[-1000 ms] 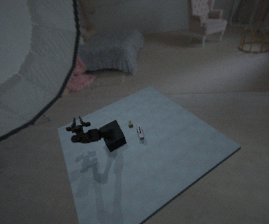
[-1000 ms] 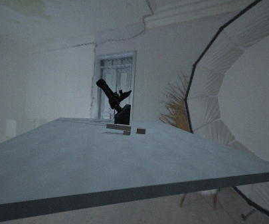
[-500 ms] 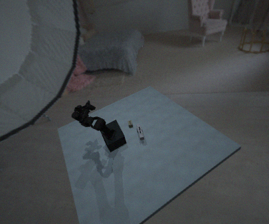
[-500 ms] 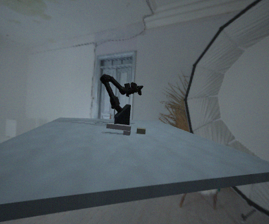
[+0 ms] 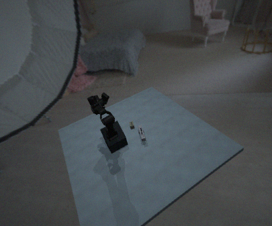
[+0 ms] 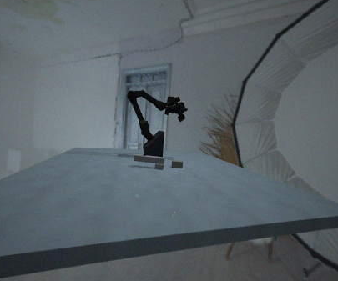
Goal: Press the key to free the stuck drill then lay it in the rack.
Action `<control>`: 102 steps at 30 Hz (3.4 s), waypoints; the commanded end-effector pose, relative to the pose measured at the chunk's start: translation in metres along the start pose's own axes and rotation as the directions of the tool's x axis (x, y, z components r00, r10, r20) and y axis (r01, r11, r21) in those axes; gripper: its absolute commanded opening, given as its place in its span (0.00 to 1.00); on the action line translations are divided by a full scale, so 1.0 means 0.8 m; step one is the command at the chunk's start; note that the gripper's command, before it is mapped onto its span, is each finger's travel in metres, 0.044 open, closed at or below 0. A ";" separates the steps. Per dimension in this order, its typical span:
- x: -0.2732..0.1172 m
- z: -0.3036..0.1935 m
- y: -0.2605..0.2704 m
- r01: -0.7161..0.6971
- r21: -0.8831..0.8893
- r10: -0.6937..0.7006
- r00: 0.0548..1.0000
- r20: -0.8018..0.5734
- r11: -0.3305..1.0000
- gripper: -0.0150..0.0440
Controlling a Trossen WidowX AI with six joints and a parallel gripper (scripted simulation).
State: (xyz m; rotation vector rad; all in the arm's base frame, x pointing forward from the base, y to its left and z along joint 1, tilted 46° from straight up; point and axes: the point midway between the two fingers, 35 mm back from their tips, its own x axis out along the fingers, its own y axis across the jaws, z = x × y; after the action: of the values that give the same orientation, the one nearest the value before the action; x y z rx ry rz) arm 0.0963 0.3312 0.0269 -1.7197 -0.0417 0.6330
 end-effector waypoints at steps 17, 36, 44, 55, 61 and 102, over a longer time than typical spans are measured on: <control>0.098 -0.304 -0.012 -0.784 -0.482 0.521 0.620 -0.587 0.391 0.25; -0.007 -0.493 0.000 -0.775 -0.537 0.815 0.051 -0.578 -0.332 0.25; -0.004 -0.491 0.001 -0.785 -0.527 0.807 0.060 -0.588 -0.325 0.25; -0.007 -0.503 0.013 -0.776 -0.536 0.814 0.050 -0.578 -0.333 0.25; -0.007 -0.505 0.015 -0.776 -0.536 0.814 0.050 -0.578 -0.333 0.25; -0.010 -0.512 0.030 -0.776 -0.536 0.814 0.050 -0.579 -0.333 0.25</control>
State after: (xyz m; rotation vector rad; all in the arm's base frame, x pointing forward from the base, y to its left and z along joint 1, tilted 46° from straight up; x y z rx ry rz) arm 0.2643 -0.0351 0.0624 -2.5198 1.2707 2.0268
